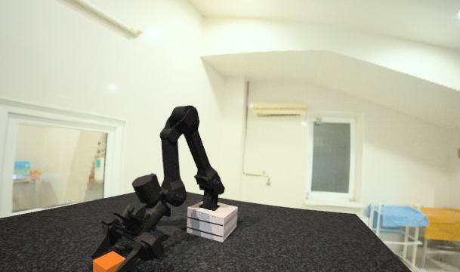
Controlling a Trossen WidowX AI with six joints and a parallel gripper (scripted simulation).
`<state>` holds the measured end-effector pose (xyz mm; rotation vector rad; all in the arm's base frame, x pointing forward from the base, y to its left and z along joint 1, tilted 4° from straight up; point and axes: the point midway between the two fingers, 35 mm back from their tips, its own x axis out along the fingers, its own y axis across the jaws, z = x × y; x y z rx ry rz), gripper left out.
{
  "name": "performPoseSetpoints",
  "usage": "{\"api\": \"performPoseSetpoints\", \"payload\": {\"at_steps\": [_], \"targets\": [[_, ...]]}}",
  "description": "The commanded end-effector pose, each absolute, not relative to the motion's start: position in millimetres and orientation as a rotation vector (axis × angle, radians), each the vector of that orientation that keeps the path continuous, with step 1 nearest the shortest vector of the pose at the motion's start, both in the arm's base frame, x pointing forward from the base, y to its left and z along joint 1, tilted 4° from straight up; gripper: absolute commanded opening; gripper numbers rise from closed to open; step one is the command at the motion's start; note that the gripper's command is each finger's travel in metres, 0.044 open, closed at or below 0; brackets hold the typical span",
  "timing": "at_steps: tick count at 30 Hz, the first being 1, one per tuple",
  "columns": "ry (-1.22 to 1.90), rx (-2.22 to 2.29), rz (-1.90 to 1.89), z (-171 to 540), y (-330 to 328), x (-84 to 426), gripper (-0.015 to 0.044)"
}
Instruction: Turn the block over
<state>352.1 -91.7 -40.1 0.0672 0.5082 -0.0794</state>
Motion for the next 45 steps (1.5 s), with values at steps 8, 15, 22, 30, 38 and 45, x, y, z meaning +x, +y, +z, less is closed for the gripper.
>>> {"api": "performPoseSetpoints", "payload": {"at_steps": [8,15,22,30,38,45], "targets": [[0.507,0.072,-0.076,-39.9,-91.0,352.1,0.0440],[0.702,0.082,-0.076,-29.8,-97.7,362.3,0.0440],[0.913,0.076,-0.066,19.7,-97.3,350.6,0.0440],[1.010,0.089,-0.056,27.3,-92.0,333.6,0.0440],[1.010,0.089,-0.056,27.3,-92.0,333.6,0.0440],[1.031,0.092,-0.055,27.7,-92.7,336.1,0.0440]]}}
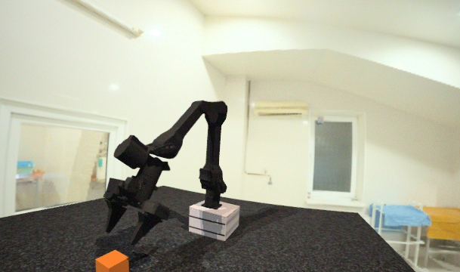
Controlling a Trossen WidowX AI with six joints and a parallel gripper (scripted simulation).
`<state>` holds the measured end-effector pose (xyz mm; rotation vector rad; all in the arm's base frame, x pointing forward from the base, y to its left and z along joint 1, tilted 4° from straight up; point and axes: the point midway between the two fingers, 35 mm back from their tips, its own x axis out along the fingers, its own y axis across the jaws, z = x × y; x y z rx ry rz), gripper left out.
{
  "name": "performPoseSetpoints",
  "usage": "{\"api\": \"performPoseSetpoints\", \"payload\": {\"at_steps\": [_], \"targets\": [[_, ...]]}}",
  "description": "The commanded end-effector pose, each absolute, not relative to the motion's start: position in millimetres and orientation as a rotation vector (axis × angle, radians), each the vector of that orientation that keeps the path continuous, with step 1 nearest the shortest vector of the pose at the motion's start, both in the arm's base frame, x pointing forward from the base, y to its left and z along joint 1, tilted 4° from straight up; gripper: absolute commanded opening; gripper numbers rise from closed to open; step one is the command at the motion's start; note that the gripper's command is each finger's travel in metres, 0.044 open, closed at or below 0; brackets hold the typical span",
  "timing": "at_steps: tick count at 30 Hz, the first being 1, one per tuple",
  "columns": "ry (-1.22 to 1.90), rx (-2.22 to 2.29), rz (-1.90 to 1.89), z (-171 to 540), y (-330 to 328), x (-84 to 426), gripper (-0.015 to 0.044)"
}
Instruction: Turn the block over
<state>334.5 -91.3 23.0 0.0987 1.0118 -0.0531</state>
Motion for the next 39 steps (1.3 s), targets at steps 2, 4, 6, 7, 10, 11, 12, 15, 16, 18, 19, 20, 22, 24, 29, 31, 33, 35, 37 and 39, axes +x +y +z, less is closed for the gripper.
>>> {"api": "performPoseSetpoints", "payload": {"at_steps": [2,4,6,7,10,11,12,15,16,18,19,20,22,24,29,31,33,35,37,39], "targets": [[1.090,0.098,-0.054,28.9,-94.5,342.7,0.0440],[1.156,0.104,-0.052,30.8,-96.0,349.1,0.0440],[1.222,0.108,-0.049,33.1,-97.2,354.6,0.0440],[1.255,0.110,-0.048,34.4,-97.6,357.1,0.0440],[1.355,0.113,-0.044,39.2,-98.4,363.2,0.0440],[1.388,0.113,-0.042,41.0,-98.5,364.8,0.0440],[1.421,0.113,-0.040,42.9,-98.5,366.2,0.0440],[1.522,0.111,-0.035,49.5,-98.2,369.2,0.0440],[1.548,0.110,-0.033,51.4,-98.0,369.6,0.0440],[1.570,0.109,-0.032,53.0,-97.8,369.9,0.0440],[1.570,0.109,-0.032,53.0,-97.8,369.9,0.0440],[1.570,0.109,-0.032,53.0,-97.8,369.9,0.0440],[1.570,0.109,-0.032,53.0,-97.8,369.9,0.0440],[1.570,0.109,-0.032,53.0,-97.8,369.9,0.0440],[1.570,0.109,-0.032,20.8,-96.2,370.0,0.0440],[1.570,0.109,-0.032,18.0,-96.1,369.9,0.0440],[1.570,0.109,-0.032,18.0,-96.1,369.9,0.0440],[1.570,0.109,-0.032,16.1,-96.0,369.9,0.0440],[1.570,0.109,-0.031,4.9,-95.4,369.9,0.0440],[1.570,0.109,-0.031,3.0,-95.3,369.9,0.0440]]}}
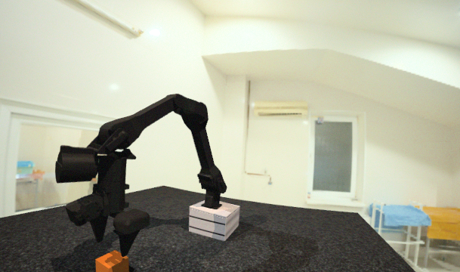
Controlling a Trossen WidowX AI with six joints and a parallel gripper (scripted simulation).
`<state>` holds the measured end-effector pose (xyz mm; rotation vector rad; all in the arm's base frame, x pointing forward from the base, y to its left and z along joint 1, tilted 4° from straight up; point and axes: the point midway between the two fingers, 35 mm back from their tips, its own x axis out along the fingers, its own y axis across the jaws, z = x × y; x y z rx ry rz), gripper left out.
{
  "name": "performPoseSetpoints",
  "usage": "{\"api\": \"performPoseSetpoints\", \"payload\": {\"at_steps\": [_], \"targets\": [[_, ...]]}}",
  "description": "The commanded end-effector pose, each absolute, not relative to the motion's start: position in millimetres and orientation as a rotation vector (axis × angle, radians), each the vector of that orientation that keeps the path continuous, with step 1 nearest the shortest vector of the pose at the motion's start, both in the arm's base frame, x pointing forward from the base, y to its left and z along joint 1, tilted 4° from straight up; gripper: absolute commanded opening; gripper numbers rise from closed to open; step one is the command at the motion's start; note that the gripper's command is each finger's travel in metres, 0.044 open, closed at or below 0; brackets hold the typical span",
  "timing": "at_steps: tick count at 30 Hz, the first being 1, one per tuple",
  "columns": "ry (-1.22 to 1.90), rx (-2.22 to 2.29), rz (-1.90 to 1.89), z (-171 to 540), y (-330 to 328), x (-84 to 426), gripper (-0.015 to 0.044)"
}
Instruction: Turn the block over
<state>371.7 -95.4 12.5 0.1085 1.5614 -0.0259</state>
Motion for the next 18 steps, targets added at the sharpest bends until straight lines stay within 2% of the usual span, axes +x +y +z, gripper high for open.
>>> {"api": "performPoseSetpoints", "payload": {"at_steps": [1,18], "targets": [[1.570,0.109,-0.031,3.0,-95.3,369.9,0.0440],[1.570,0.109,-0.031,-22.1,-94.1,370.2,0.0440]]}}
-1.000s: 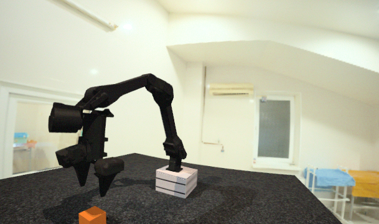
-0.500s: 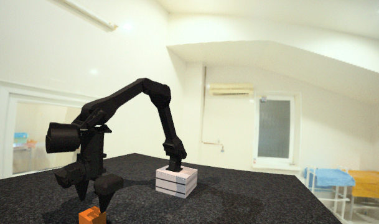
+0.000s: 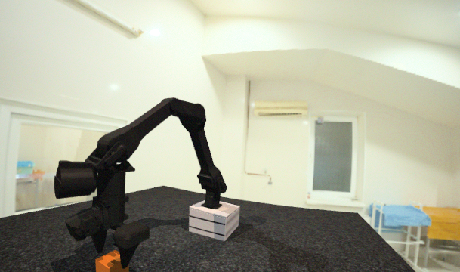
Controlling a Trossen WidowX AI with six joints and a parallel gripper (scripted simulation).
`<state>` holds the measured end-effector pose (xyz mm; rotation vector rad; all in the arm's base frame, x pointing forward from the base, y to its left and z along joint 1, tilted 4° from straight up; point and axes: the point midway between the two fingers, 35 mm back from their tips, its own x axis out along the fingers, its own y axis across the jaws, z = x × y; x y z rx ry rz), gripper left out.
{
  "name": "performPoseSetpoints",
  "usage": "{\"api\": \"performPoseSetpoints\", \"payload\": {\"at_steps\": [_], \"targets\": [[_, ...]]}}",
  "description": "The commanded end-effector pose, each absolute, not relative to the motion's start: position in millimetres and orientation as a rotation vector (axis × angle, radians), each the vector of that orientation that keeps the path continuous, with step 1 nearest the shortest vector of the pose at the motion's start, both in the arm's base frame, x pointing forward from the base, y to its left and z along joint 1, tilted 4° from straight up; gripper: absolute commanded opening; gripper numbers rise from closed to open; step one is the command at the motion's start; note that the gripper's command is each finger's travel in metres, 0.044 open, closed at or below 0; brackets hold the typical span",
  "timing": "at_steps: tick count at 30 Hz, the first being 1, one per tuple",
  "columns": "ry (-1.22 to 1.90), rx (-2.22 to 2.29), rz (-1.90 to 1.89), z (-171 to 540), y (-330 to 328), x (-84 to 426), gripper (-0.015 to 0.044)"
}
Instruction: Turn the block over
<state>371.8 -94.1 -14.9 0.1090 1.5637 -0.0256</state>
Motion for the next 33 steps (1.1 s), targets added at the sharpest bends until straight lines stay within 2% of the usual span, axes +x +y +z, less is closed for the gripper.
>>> {"api": "performPoseSetpoints", "payload": {"at_steps": [1,9,17,33], "targets": [[1.570,0.109,-0.031,-23.7,-94.0,370.2,0.0440],[1.570,0.109,-0.031,-34.1,-93.4,369.7,0.0440],[1.570,0.109,-0.031,-34.1,-93.4,369.7,0.0230],[1.570,0.109,-0.031,-34.1,-93.4,369.7,0.0123]]}}
